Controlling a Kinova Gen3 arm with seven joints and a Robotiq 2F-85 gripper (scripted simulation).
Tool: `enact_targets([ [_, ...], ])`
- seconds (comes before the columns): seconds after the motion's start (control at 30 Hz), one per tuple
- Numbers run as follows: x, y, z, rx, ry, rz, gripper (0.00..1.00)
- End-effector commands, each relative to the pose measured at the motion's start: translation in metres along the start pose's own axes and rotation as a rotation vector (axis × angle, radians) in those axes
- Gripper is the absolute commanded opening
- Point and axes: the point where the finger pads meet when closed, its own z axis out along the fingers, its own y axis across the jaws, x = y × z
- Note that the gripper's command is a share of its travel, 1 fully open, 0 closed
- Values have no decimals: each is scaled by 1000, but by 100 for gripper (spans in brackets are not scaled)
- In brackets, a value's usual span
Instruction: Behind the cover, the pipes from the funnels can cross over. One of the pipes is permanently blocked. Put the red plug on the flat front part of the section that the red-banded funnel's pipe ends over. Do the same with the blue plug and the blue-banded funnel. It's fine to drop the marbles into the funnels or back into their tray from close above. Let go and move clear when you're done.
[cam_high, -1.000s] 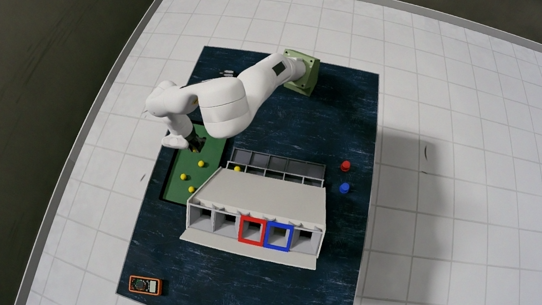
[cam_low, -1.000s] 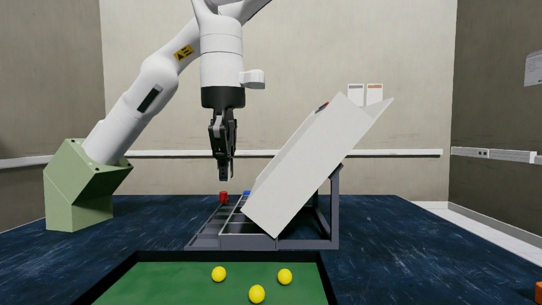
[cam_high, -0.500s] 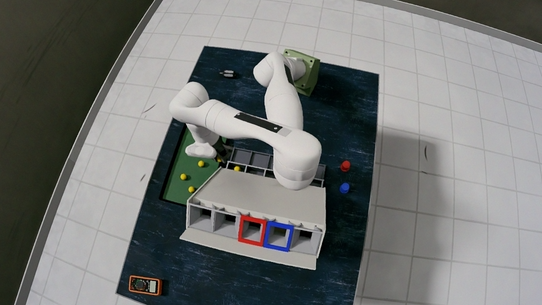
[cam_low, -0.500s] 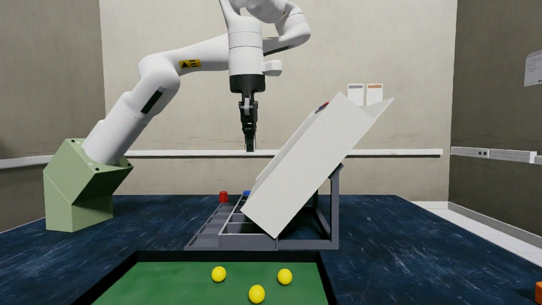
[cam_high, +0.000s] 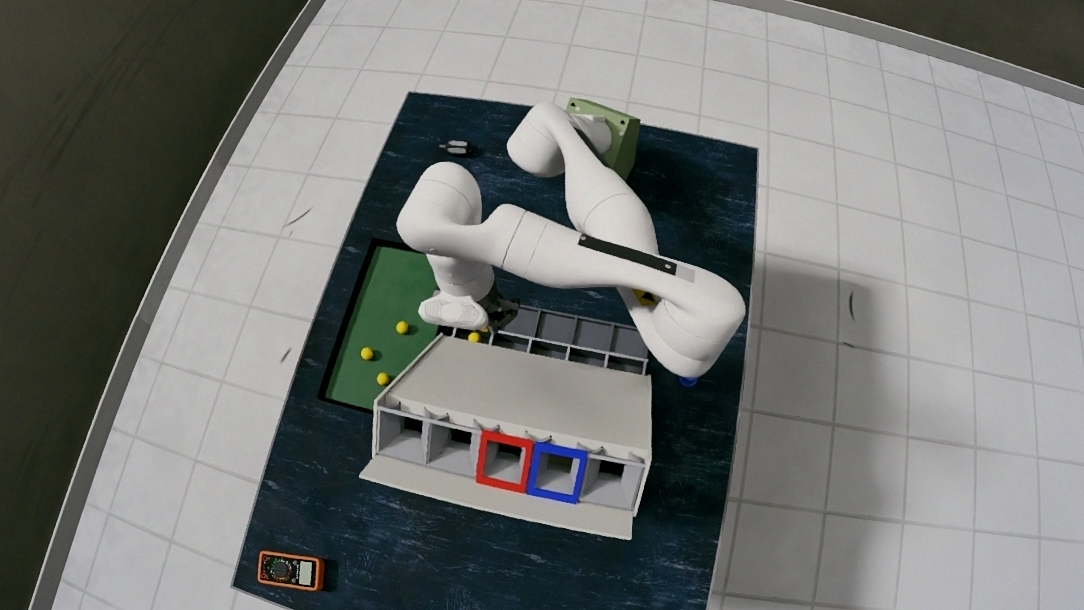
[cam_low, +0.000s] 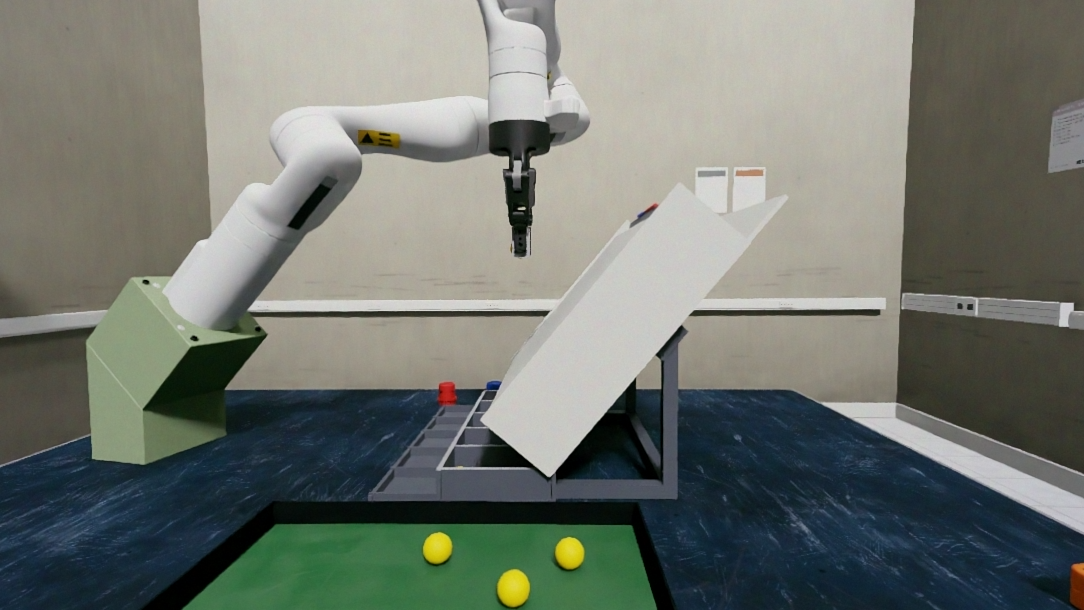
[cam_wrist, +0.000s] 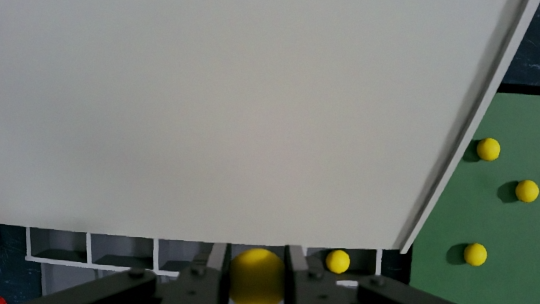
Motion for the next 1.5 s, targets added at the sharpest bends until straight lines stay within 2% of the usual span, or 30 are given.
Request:
enact_targets([
  [0.0,15,-62,-28,-48,-10,1,0],
  [0.1,19,-81,-36,-48,-10,1,0],
  [0.23,30,-126,-57,-48,-10,1,0],
  [0.47,30,-126,-57,-48,-10,1,0],
  [0.5,38,-164,-76,-39,-1,0,0],
  [1.03,38,-164,-76,-39,-1,0,0],
  [1.07,109,-164,-75,-39,-2,2,0],
  [1.2,123,-163,-75,-39,-2,2,0],
  [1.4,189,-164,-73,-39,-2,2,0],
  [1.47,189,-164,-73,-39,-2,2,0],
])
